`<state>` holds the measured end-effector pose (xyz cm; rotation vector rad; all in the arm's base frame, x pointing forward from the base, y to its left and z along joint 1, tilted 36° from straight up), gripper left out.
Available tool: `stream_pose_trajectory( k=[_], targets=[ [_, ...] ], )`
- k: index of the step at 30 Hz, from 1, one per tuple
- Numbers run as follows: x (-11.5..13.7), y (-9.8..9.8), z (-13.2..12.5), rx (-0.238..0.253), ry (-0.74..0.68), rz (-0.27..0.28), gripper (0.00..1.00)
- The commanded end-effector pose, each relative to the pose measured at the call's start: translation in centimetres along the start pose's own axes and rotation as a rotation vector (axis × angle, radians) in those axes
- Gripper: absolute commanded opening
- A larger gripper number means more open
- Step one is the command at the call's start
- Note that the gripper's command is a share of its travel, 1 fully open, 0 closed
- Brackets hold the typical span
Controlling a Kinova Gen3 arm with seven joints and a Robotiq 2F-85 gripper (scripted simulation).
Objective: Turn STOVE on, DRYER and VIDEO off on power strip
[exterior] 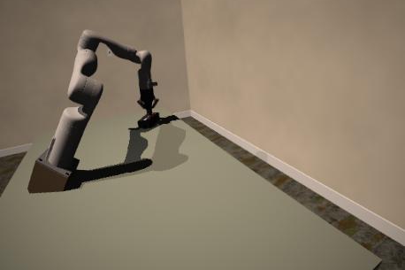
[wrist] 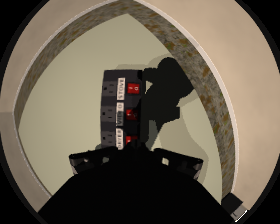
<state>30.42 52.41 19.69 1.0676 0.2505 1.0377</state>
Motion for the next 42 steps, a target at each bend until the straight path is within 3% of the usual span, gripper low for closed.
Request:
stream_pose_trajectory(
  k=[1, 9, 35, 42],
  targets=[
    [0.2, 0.6, -0.2, 0.006, 0.002, 0.008, 0.00],
    [0.2, 2.1, -0.2, 0.006, 0.002, 0.008, 0.00],
    [0.6, 2.3, -0.4, 0.007, 0.002, 0.008, 0.00],
    [4.6, 2.9, -2.0, 0.013, 0.001, 0.011, 0.00]
  ],
)
Point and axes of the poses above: the point where the finger pads meet when closed, its own y axis back along the fingers, its own z axis across the jaws, x = y × z, the point moved 4 cm from there along y, back along the fingers, and after that the axes turned 14 degrees about -y, right-handed, at the moved point
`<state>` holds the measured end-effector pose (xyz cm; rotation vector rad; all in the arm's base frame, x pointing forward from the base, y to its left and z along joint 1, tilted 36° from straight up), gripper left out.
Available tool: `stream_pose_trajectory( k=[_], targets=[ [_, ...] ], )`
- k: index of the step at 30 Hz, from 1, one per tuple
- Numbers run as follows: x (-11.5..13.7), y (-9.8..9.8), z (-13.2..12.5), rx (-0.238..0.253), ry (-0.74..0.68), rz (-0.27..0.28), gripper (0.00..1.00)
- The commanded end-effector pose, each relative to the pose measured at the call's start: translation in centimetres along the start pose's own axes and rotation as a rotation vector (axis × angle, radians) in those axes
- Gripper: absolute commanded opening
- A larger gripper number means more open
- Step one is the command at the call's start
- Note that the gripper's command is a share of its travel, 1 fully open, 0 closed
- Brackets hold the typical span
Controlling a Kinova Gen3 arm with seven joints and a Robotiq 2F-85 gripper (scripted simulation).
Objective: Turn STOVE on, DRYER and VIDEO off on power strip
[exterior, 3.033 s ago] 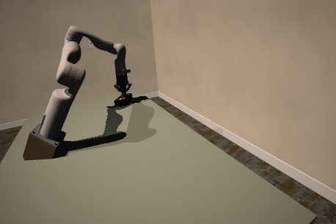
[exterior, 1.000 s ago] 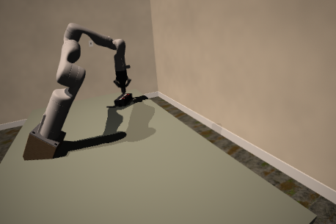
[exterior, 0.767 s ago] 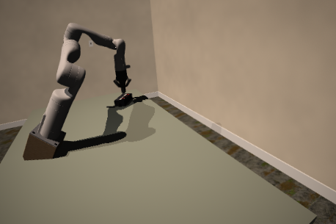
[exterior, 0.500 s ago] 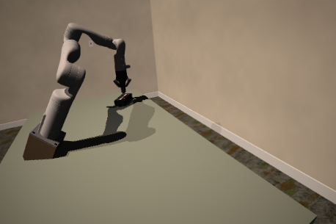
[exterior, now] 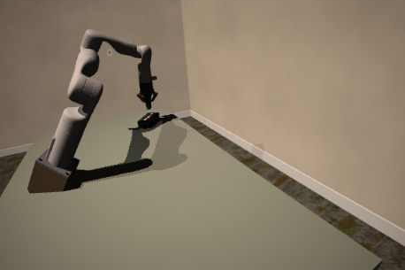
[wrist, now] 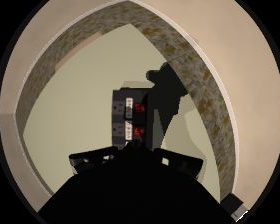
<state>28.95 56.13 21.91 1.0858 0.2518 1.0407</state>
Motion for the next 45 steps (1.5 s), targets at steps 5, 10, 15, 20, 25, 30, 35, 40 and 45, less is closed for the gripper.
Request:
stream_pose_trajectory(
  k=[5, 10, 15, 20, 25, 30, 35, 40, 45],
  targets=[
    [4.7, 0.4, -1.2, -0.006, 0.006, 0.002, 0.00],
    [5.6, 0.6, -1.6, -0.009, 0.007, 0.001, 0.00],
    [5.8, 0.6, -1.7, -0.010, 0.007, 0.001, 0.00],
    [5.8, 0.6, -1.7, -0.010, 0.007, 0.001, 0.00],
    [5.8, 0.6, -1.7, -0.010, 0.007, 0.001, 0.00],
    [5.8, 0.6, -1.7, -0.010, 0.007, 0.001, 0.00],
    [5.8, 0.6, -1.7, -0.010, 0.007, 0.001, 0.00],
    [5.8, 0.6, -1.7, -0.010, 0.007, 0.001, 0.00],
    [5.8, 0.6, -1.7, -0.010, 0.007, 0.001, 0.00]
  ],
)
Point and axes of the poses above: the point where the finger pads meet when closed, its own y axis back along the fingers, its own z axis across the jaws, x = y × z, the point moved 4 cm from there along y, back along the fingers, and after that the axes turned 14 degrees about -y, right-handed, at the moved point
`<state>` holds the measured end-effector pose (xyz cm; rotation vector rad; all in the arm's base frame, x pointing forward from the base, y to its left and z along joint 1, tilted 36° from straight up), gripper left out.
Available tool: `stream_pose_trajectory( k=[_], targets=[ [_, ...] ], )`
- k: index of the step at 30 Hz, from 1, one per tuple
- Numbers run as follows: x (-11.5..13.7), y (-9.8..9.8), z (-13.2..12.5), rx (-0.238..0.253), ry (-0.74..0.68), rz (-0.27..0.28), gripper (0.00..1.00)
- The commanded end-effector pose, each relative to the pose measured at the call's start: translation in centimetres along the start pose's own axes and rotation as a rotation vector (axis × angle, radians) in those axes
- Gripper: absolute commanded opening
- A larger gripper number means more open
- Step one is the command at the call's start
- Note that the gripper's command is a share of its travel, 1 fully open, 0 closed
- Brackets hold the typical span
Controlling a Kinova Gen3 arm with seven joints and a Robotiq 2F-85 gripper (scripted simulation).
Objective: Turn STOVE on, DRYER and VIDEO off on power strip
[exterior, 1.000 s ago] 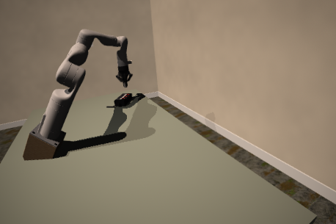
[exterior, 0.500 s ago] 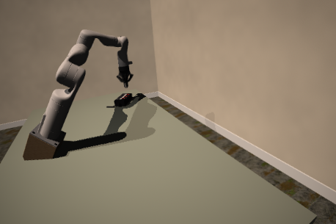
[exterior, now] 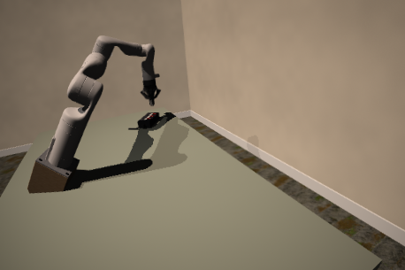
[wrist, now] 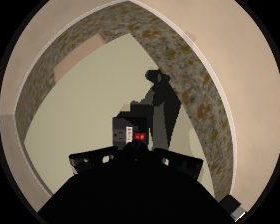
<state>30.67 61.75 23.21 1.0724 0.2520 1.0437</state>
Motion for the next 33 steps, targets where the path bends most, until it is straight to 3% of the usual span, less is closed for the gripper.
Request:
stream_pose_trajectory(
  k=[1, 33],
  targets=[
    [0.0, 0.1, 0.0, 0.001, 0.000, 0.002, 0.00],
    [0.1, -1.5, 0.0, 0.001, 0.000, 0.002, 0.00]
  ],
)
Point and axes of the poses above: the point where the finger pads meet when closed, its own y axis back along the fingers, its own z axis across the jaws, x = y × z, the point moved 4 cm from there along y, back along the fingers, and after that the axes turned 14 degrees about -y, right-handed, at the moved point
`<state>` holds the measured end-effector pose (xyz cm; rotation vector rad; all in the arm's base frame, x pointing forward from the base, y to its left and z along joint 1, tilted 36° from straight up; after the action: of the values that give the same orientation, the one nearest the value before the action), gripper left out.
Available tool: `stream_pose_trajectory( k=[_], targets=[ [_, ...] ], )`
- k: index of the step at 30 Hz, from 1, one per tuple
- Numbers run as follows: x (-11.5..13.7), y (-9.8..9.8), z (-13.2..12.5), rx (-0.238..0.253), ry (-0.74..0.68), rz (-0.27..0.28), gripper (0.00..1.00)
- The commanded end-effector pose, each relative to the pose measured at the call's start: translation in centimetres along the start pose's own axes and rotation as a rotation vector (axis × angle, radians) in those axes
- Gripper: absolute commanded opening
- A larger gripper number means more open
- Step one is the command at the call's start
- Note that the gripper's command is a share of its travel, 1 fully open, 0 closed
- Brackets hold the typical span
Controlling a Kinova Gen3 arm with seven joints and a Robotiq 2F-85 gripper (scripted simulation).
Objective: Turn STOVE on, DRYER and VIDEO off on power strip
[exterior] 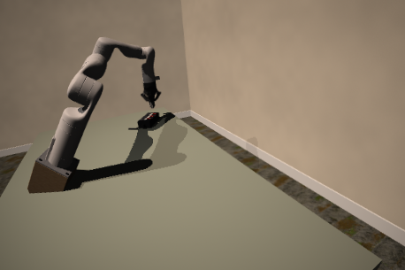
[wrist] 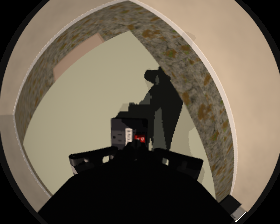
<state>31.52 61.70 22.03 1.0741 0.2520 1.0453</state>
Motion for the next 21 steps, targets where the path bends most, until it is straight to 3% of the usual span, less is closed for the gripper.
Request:
stream_pose_trajectory(
  k=[1, 21],
  targets=[
    [0.0, -0.2, 0.0, -0.001, 0.000, 0.000, 0.00],
    [0.0, -2.3, 0.0, -0.001, 0.000, 0.000, 0.00]
  ],
)
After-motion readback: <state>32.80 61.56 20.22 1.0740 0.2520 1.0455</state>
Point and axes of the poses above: the point where the finger pads meet when closed, its own y axis back along the fingers, its own z axis across the jaws, x = y × z, the point moved 4 cm from there along y, back along the fingers, and after that the axes turned 14 degrees about -y, right-handed, at the moved point
